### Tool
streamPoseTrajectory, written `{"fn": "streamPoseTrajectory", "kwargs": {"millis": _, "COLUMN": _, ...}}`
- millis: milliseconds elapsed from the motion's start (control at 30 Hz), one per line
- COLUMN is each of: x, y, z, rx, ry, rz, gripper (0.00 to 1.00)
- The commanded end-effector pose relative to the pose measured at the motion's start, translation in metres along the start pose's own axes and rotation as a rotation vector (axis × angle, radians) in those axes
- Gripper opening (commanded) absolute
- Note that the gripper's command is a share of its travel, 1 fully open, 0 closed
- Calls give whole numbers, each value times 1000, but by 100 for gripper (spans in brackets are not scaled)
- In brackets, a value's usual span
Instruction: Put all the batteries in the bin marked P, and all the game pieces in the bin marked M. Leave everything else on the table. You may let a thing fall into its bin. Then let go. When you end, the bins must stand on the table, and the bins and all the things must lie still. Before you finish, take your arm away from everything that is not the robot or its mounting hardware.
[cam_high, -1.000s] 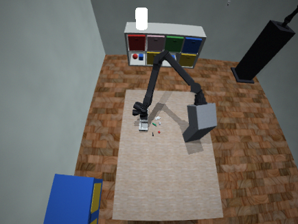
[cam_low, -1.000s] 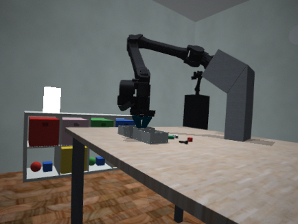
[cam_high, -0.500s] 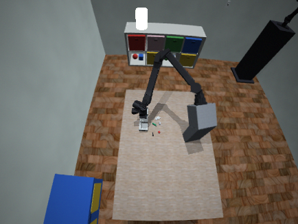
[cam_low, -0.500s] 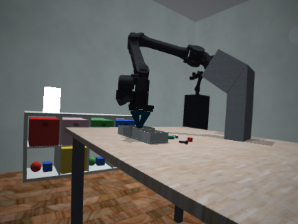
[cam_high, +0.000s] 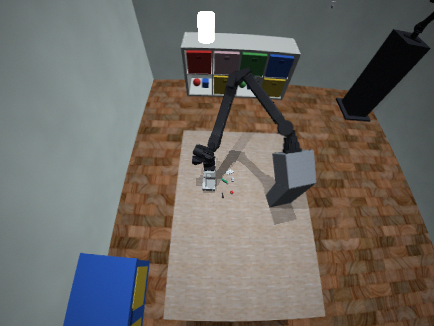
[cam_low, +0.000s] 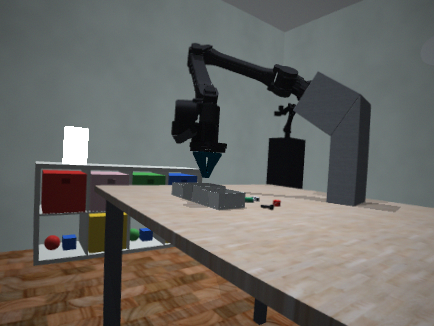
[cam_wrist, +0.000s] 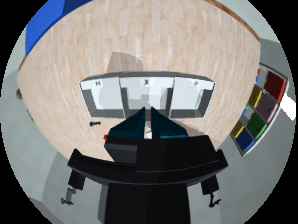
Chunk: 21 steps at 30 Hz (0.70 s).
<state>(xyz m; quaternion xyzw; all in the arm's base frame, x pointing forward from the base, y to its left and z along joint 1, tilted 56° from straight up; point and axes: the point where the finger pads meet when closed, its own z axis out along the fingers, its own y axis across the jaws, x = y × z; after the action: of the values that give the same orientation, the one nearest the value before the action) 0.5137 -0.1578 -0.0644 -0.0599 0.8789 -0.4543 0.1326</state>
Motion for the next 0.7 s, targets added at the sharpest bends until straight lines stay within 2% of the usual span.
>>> {"fn": "streamPoseTrajectory", "kwargs": {"millis": 0, "x": -11, "y": 3, "z": -27, "rx": -7, "ry": -34, "rz": 6, "gripper": 8}}
{"fn": "streamPoseTrajectory", "kwargs": {"millis": 100, "x": -10, "y": 4, "z": -27, "rx": -8, "ry": -30, "rz": 5, "gripper": 8}}
{"fn": "streamPoseTrajectory", "kwargs": {"millis": 133, "x": 3, "y": 3, "z": -13, "rx": -8, "ry": 3, "rz": 5, "gripper": 8}}
{"fn": "streamPoseTrajectory", "kwargs": {"millis": 200, "x": 8, "y": 4, "z": -7, "rx": -9, "ry": 16, "rz": 3, "gripper": 8}}
{"fn": "streamPoseTrajectory", "kwargs": {"millis": 300, "x": -5, "y": 6, "z": -23, "rx": -10, "ry": -21, "rz": -1, "gripper": 8}}
{"fn": "streamPoseTrajectory", "kwargs": {"millis": 400, "x": -6, "y": 2, "z": -17, "rx": -5, "ry": -19, "rz": 7, "gripper": 8}}
{"fn": "streamPoseTrajectory", "kwargs": {"millis": 433, "x": -5, "y": 6, "z": -24, "rx": -10, "ry": -23, "rz": -2, "gripper": 8}}
{"fn": "streamPoseTrajectory", "kwargs": {"millis": 667, "x": -6, "y": 6, "z": -24, "rx": -9, "ry": -26, "rz": 0, "gripper": 8}}
